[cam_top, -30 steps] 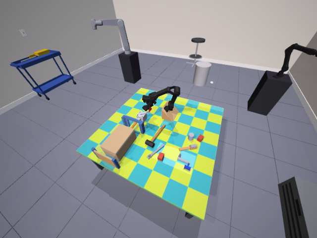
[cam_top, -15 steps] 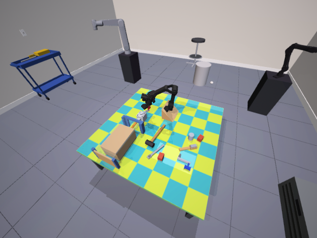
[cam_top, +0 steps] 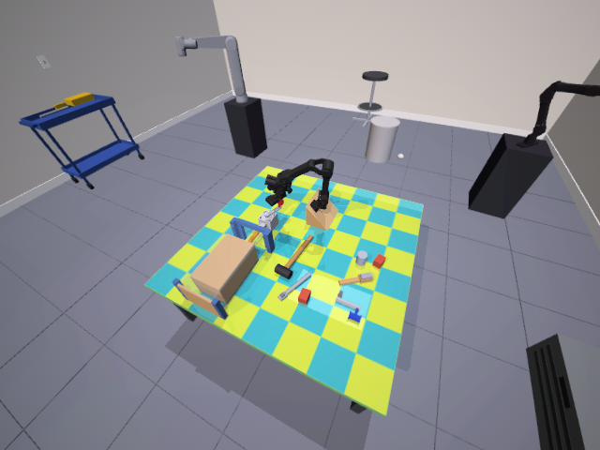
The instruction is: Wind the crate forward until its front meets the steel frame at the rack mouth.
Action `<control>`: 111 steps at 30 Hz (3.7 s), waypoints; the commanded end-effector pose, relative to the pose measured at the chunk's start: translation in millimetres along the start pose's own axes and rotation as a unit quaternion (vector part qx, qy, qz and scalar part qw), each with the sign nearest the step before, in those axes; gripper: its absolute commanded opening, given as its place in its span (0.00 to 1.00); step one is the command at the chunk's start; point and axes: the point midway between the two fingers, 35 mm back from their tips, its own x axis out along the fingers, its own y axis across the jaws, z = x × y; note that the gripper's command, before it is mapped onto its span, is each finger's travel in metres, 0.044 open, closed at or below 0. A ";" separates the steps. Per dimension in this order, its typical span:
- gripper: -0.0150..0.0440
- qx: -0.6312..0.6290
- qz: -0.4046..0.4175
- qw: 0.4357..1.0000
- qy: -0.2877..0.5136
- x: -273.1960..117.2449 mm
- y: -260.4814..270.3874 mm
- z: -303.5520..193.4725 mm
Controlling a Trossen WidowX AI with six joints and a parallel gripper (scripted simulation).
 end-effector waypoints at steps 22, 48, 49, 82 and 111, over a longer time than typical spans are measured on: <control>0.25 0.004 -0.001 1.000 -0.024 20.6 16.4 55.2; 0.25 0.004 -0.001 1.000 -0.024 25.9 28.9 69.7; 0.25 0.004 -0.001 1.000 -0.024 25.9 28.9 69.7; 0.25 0.004 0.000 1.000 -0.025 29.6 41.2 79.4; 0.25 0.004 0.001 1.000 -0.025 33.4 61.9 90.1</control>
